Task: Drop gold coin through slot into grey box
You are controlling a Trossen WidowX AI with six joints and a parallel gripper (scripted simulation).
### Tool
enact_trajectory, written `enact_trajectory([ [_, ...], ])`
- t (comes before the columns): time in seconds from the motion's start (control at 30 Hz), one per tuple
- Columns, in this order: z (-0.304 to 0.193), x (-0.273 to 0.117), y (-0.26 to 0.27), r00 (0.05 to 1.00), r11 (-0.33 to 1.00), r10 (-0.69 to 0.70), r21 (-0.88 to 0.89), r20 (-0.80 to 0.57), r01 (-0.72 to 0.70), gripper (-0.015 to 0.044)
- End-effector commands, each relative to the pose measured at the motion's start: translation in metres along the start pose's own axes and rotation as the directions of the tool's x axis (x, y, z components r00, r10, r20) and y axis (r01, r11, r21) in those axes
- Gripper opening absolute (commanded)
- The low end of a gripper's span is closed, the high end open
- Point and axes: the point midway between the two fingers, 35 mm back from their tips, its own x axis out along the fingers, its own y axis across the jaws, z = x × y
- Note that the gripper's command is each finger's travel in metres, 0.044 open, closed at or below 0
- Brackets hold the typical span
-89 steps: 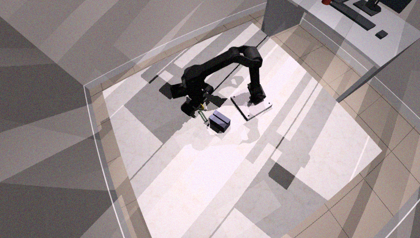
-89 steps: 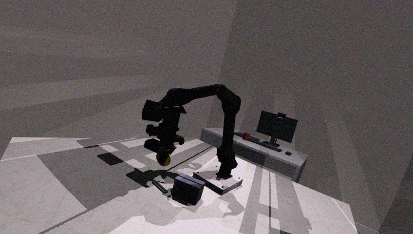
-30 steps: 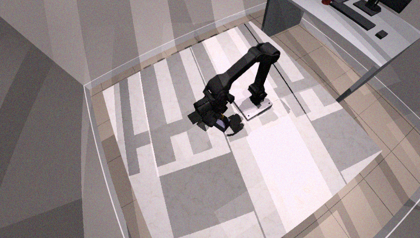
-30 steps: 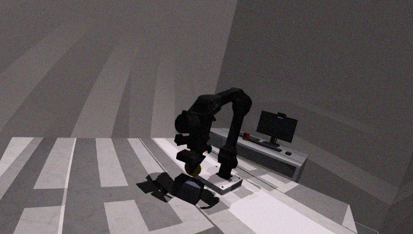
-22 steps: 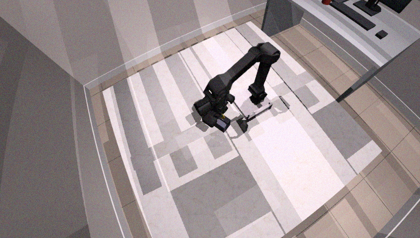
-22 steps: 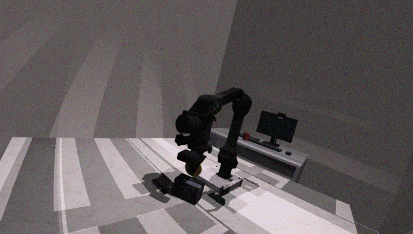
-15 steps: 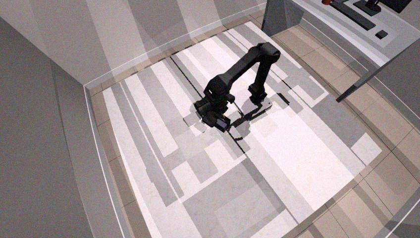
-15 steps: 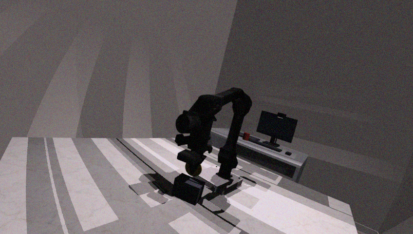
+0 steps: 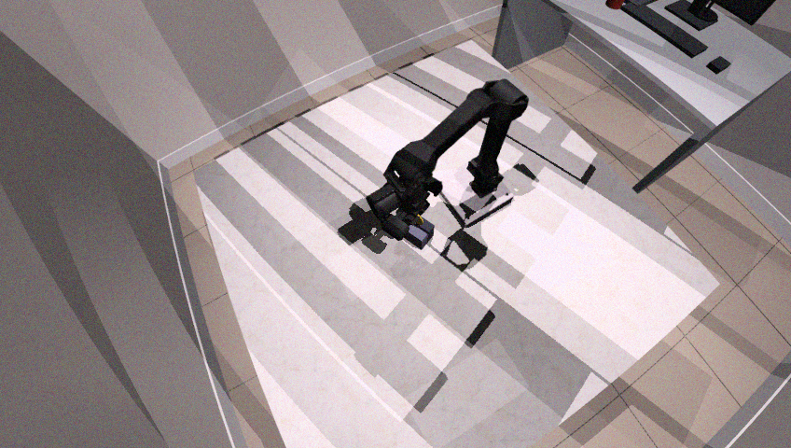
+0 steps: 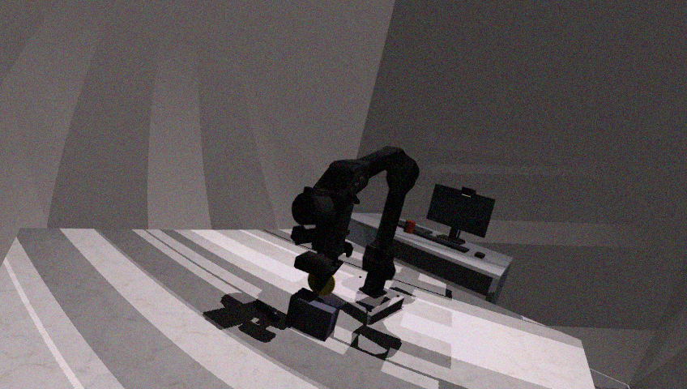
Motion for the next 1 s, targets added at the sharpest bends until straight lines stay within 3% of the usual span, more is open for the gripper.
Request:
enact_trajectory([
  [0.0, 0.000, 0.003, 0.000, 1.000, 1.000, 0.000, 0.008, 0.000, 0.000, 0.0000],
  [0.63, 0.000, 0.013, 0.000, 1.000, 1.000, 0.000, 0.005, 0.000, 0.000, 0.0000],
  [0.83, 0.000, 0.011, 0.000, 1.000, 1.000, 0.001, 0.004, 0.000, -0.001, 0.0157],
  [0.97, 0.000, 0.011, 0.000, 1.000, 1.000, 0.001, 0.004, 0.000, -0.001, 0.0161],
])
